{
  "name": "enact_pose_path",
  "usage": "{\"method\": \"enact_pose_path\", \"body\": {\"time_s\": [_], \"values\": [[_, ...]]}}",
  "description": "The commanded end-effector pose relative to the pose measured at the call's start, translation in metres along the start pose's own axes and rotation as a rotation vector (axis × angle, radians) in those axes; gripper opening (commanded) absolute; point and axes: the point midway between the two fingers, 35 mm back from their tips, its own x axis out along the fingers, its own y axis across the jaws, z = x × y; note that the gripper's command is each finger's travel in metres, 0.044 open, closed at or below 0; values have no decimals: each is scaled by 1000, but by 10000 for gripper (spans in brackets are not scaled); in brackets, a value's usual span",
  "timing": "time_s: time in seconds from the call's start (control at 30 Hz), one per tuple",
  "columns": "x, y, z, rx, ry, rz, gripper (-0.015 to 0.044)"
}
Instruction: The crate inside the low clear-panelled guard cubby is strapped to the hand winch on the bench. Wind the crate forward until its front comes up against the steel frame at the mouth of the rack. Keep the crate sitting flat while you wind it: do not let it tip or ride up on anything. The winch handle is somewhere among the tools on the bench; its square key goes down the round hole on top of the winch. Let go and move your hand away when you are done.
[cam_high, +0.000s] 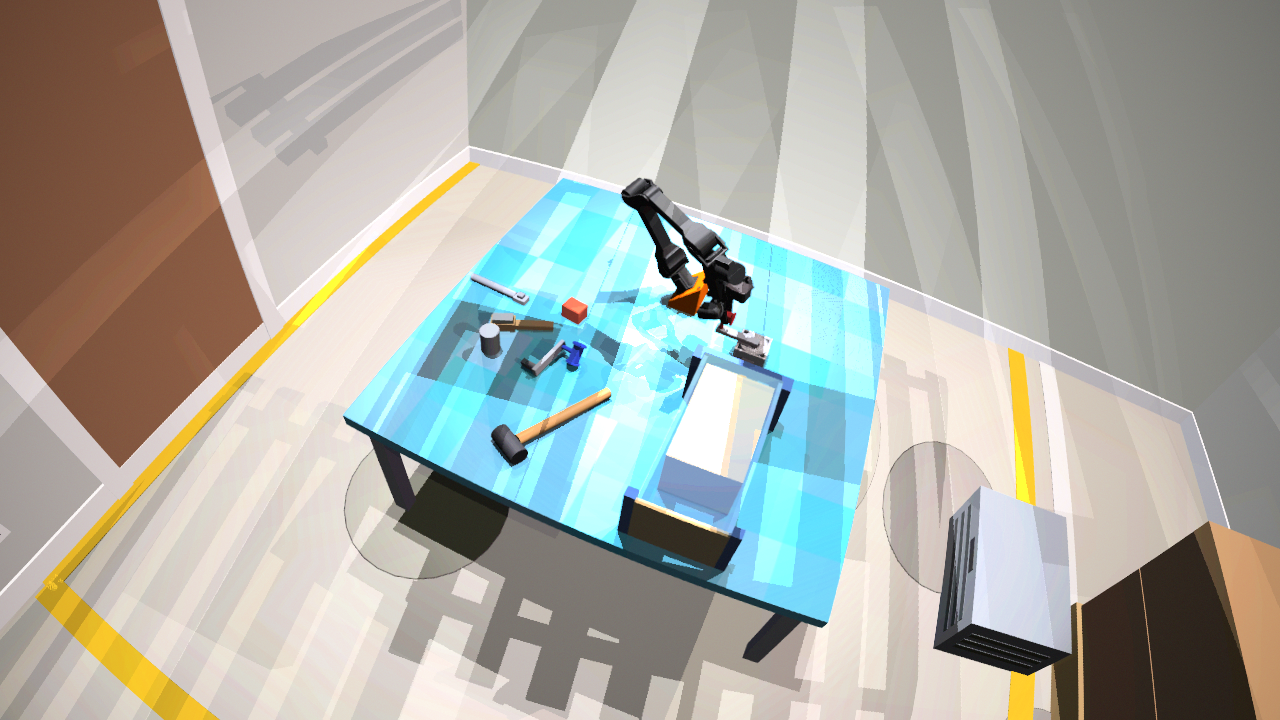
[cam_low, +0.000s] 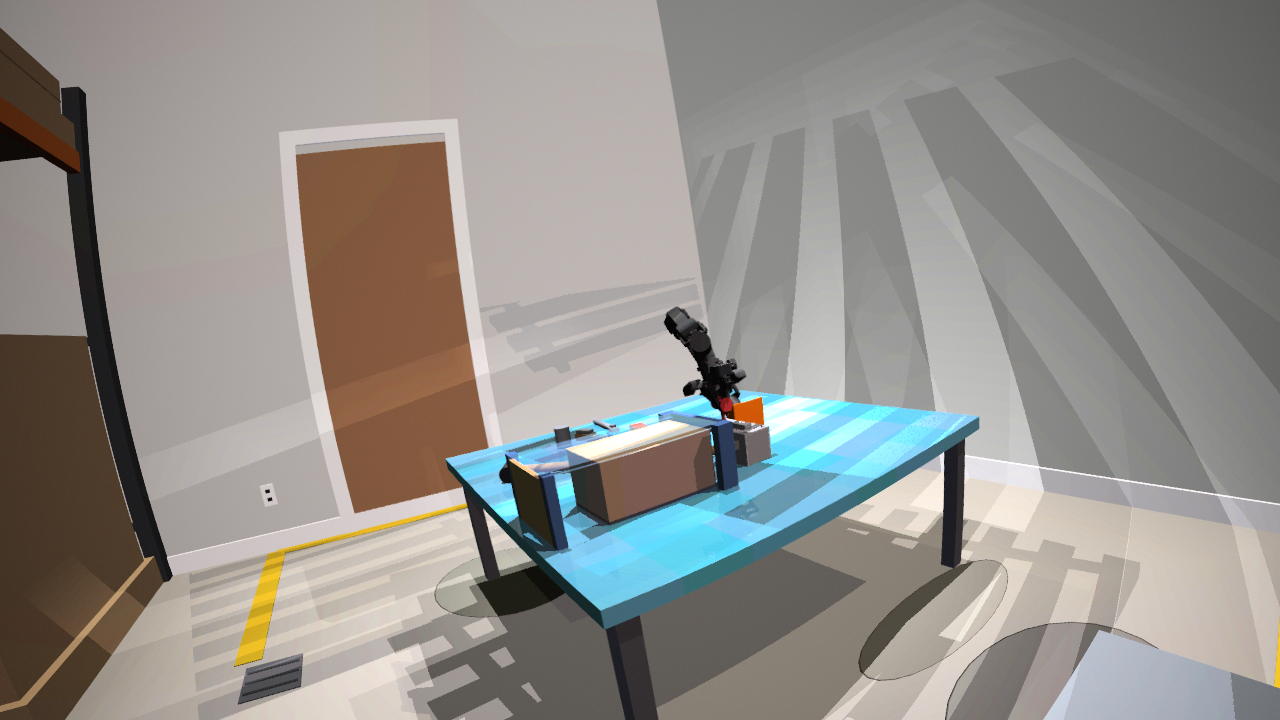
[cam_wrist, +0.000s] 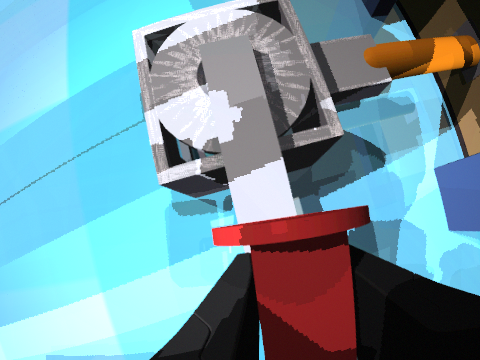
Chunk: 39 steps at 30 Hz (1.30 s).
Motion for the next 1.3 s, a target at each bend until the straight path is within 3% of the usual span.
{"method": "enact_pose_path", "body": {"time_s": [0.0, 1.27], "values": [[2, -16, 2, 12, 3, -34, 0], [10, -55, 22, 13, 2, -37, 0]]}}
